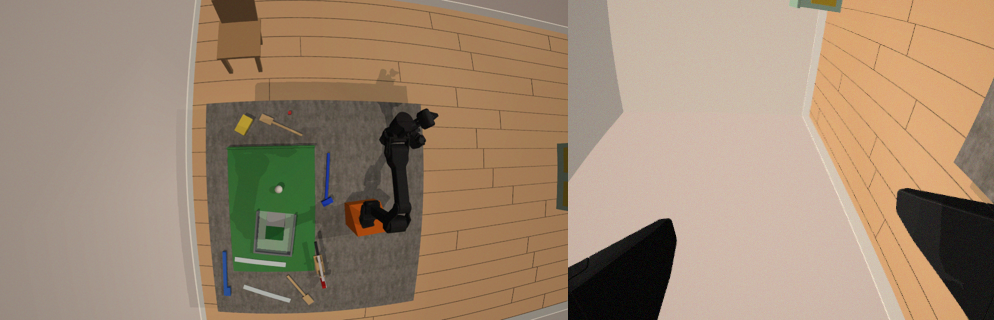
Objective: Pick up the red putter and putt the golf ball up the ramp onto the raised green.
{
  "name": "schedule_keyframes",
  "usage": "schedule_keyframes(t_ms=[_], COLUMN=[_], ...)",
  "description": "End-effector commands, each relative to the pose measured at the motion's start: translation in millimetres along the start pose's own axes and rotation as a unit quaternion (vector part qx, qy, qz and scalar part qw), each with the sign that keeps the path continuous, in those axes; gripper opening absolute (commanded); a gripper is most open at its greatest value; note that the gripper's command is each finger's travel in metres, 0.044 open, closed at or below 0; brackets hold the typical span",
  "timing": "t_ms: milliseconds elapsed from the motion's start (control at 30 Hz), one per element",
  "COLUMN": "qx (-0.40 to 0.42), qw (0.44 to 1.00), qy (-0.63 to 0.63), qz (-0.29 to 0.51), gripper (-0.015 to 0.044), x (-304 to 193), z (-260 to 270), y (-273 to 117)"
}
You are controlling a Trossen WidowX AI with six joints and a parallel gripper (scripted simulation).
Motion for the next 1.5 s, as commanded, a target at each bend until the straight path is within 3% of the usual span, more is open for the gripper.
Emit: schedule_keyframes(t_ms=[0, 367, 767, 1100, 1467], qx=[-0.075, -0.191, -0.224, -0.128, 0.046], qw=[0.987, 0.895, 0.696, 0.384, 0.034], qy=[-0.123, -0.324, -0.514, -0.660, -0.670], qz=[0.066, 0.239, 0.449, 0.633, 0.740], gripper=[0.0440, 0.0440, 0.0440, 0.0440, 0.0440], x=[-26, -65, -70, -24, 81], z=[-53, -159, -243, -298, -315], y=[-6, -62, -173, -301, -419])
Point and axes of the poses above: the point midway between the two fingers, 35 mm back from their tips, its own y axis out along the fingers, its own z axis across the jaws, x = y × z, the point moved 6 cm from there along -y, back along the fingers, and after that the axes turned 14 degrees about y, right-handed, at the moved point
